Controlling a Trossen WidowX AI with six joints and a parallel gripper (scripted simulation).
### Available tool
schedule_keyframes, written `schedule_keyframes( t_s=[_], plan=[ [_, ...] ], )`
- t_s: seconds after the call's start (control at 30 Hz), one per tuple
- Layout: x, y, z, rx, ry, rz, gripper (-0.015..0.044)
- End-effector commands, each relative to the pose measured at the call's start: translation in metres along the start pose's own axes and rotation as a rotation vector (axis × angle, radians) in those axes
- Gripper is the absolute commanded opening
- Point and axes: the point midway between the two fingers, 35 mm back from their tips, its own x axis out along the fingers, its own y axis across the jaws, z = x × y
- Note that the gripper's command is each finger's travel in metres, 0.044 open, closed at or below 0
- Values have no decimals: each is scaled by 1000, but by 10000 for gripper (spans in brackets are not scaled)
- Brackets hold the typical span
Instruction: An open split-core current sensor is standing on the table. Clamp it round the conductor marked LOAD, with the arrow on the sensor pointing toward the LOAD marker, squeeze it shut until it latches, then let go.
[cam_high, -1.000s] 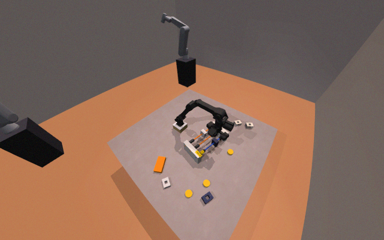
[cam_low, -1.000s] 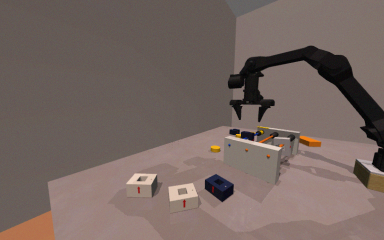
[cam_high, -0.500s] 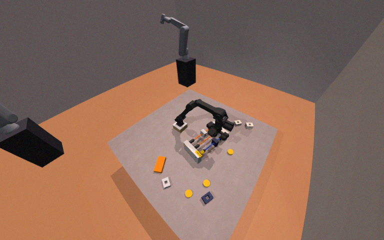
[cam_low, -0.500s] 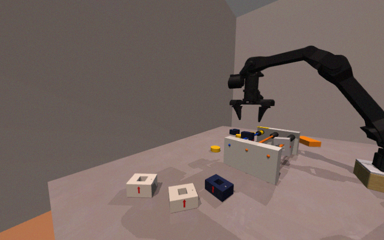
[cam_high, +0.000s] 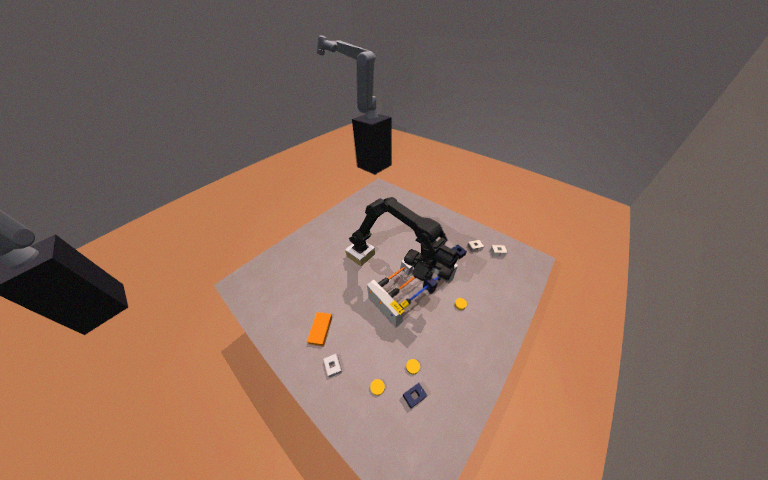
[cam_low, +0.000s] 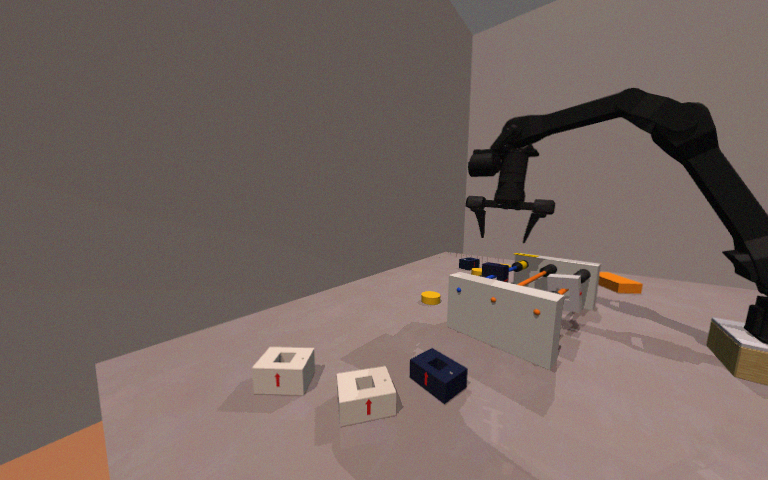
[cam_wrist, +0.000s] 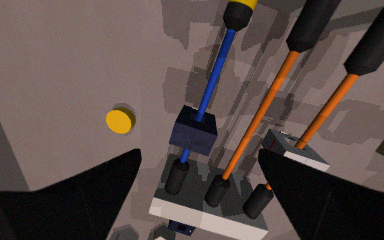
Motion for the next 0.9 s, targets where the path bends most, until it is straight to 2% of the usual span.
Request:
schedule_keyframes(
  t_s=[0.0,0.23,0.4,0.87],
  plan=[
    [1,-19,22,-398,101,109,440],
    [-3,-46,47,-943,103,346,440],
    [-5,-63,57,-1162,46,483,440],
    [-9,-99,71,-1746,-282,726,440]
  ],
)
